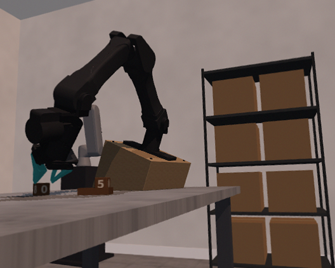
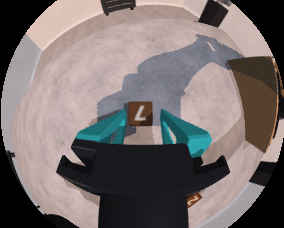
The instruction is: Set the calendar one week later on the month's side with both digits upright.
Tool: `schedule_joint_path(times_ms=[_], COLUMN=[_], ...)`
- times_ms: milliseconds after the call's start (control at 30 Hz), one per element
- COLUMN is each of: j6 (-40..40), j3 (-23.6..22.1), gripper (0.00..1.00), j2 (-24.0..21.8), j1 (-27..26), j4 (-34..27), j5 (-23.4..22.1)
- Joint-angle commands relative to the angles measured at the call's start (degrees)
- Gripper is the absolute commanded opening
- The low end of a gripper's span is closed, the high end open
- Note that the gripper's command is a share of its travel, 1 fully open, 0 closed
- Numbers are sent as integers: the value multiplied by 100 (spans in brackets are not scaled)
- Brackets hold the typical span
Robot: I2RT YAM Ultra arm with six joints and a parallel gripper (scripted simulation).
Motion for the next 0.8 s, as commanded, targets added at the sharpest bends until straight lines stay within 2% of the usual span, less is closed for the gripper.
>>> schedule_joint_path(times_ms=[0,767], j6=[33,121], j3=[31,79], gripper=[47,47], j2=[-13,224], j1=[-6,78], j4=[80,236], j5=[59,46])
